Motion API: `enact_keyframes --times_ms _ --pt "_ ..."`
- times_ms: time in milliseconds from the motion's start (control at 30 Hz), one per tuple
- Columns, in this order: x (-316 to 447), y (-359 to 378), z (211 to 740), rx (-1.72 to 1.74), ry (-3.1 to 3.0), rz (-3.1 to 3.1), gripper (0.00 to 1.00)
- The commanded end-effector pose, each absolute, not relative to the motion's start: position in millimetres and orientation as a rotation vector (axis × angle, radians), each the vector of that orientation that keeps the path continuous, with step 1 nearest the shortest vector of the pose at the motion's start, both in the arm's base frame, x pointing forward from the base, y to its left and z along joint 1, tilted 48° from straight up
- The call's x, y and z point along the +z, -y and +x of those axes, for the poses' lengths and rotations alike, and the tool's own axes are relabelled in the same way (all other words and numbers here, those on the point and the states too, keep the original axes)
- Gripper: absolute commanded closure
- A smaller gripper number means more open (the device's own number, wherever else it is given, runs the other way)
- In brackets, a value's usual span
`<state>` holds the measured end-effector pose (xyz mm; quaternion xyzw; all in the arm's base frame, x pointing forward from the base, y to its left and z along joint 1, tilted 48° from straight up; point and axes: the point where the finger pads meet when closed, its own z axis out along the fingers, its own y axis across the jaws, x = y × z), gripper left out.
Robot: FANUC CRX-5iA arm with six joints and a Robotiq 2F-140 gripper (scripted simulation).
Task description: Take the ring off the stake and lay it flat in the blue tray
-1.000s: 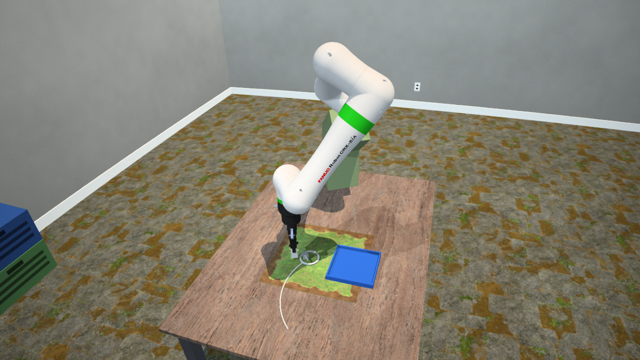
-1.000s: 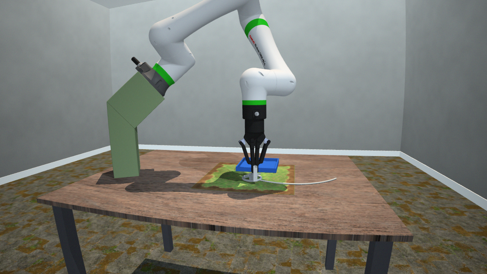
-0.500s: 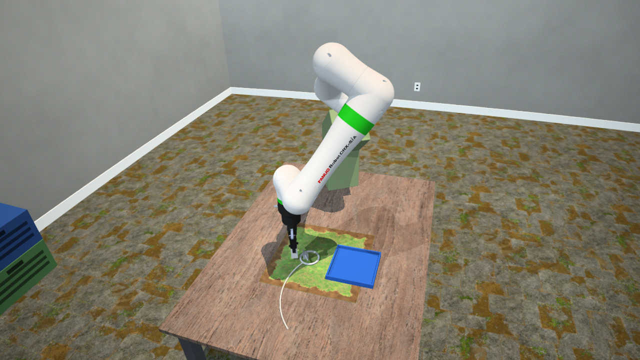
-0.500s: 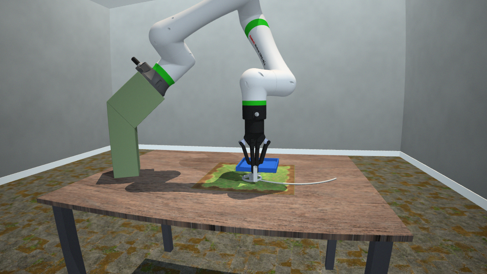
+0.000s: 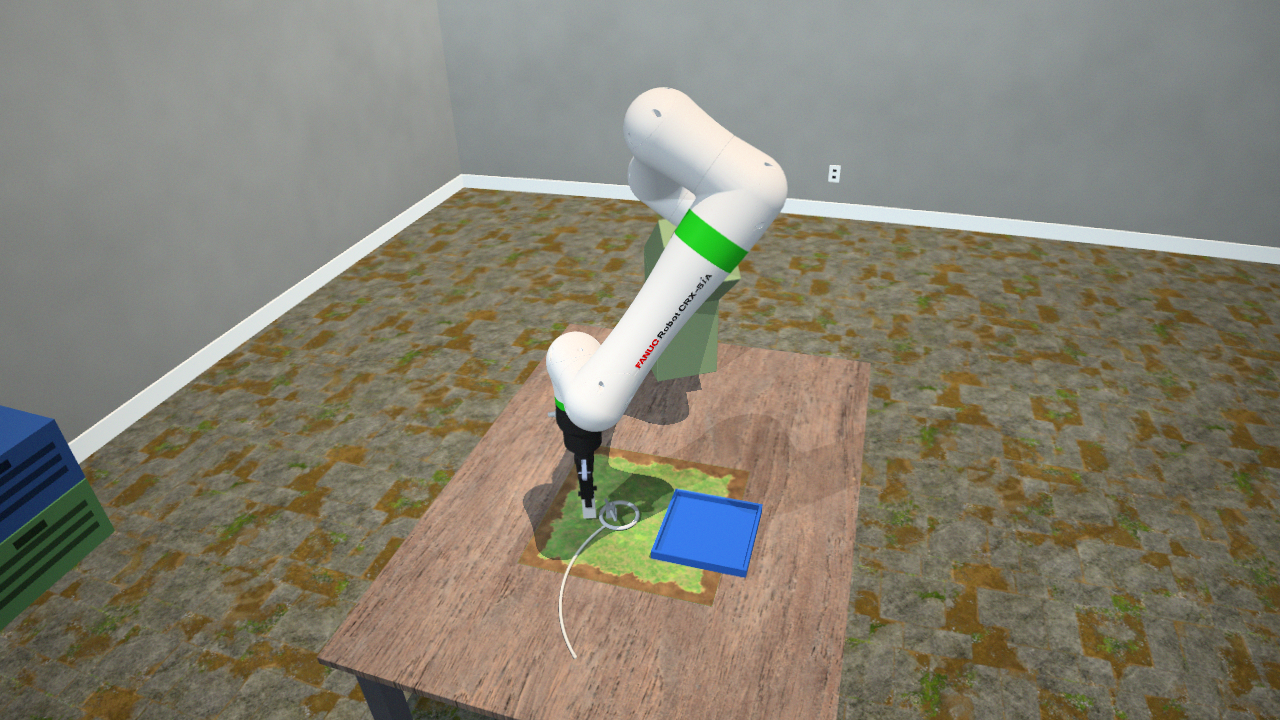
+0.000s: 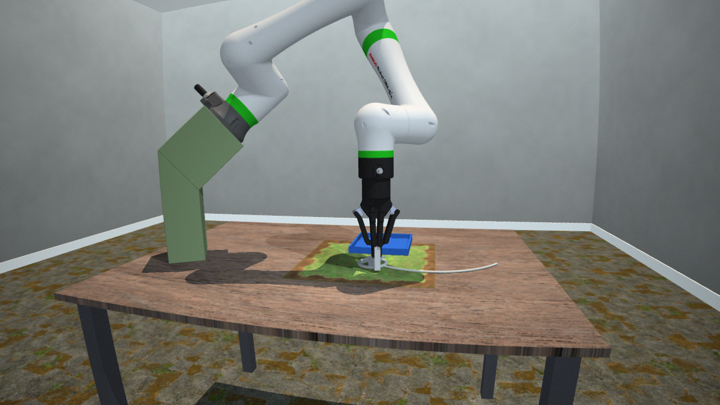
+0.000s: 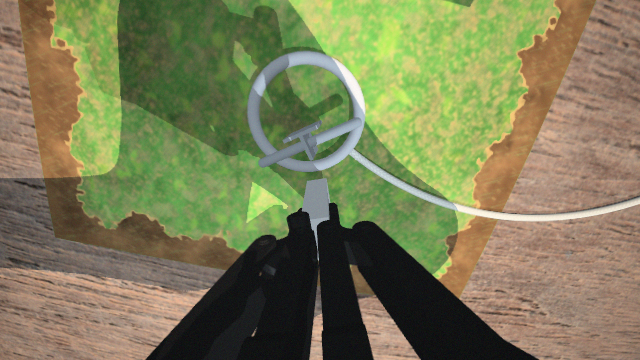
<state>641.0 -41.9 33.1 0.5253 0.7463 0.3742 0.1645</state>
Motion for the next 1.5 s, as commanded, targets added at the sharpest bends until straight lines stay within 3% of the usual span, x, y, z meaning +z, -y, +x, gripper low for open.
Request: enact_keyframes --times_ms 0,1467 --pt "33.5 42.4 641.4 1.066 -2.126 1.497 0.90" --pt "30.4 33.4 642.1 1.066 -2.126 1.497 0.90"
